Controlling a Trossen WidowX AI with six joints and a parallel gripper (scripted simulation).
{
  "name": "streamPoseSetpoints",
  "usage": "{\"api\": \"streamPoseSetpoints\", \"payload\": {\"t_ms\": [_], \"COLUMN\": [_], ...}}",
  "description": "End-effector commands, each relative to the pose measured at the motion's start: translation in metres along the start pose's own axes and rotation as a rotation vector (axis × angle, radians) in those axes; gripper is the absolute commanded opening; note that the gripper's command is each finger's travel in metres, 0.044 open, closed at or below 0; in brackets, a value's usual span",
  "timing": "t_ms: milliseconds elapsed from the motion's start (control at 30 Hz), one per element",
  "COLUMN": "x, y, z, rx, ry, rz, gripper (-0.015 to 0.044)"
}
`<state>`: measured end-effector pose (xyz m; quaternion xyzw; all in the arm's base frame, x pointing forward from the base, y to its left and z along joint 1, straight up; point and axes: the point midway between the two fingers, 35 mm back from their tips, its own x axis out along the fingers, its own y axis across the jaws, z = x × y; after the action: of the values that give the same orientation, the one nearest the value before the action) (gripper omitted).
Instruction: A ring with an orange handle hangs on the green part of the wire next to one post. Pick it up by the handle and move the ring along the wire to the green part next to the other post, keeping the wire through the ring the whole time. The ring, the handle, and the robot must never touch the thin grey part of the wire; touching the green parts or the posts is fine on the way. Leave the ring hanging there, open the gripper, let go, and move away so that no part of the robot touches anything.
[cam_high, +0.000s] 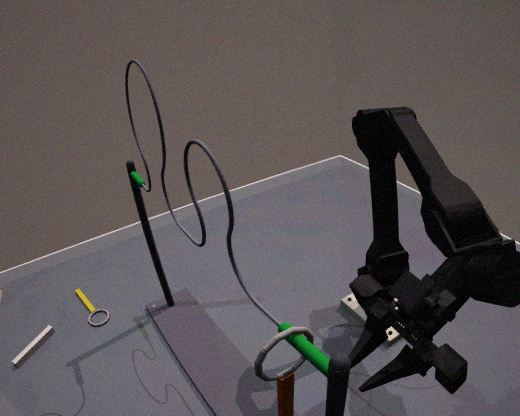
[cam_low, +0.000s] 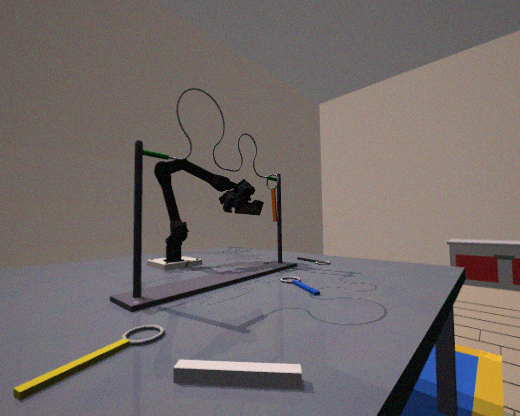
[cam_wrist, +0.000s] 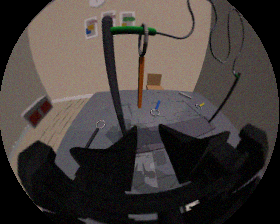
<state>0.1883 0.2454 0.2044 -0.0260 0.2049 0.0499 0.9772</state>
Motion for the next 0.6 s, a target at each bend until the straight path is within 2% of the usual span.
{"api": "streamPoseSetpoints", "payload": {"t_ms": [0, 133, 333, 467, 567], "x": [0.0, 0.0, -0.044, -0.046, -0.046], "y": [0.0, 0.0, -0.001, -0.001, -0.001], "z": [0.001, 0.001, 0.001, 0.001, 0.001], "rx": [0.006, 0.006, -0.001, -0.001, -0.001], "ry": [-0.002, -0.002, -0.003, -0.005, -0.005], "rz": [-0.002, -0.002, 0.001, 0.002, 0.002], "gripper": [0.016, 0.016, 0.0317, 0.0423, 0.044]}}
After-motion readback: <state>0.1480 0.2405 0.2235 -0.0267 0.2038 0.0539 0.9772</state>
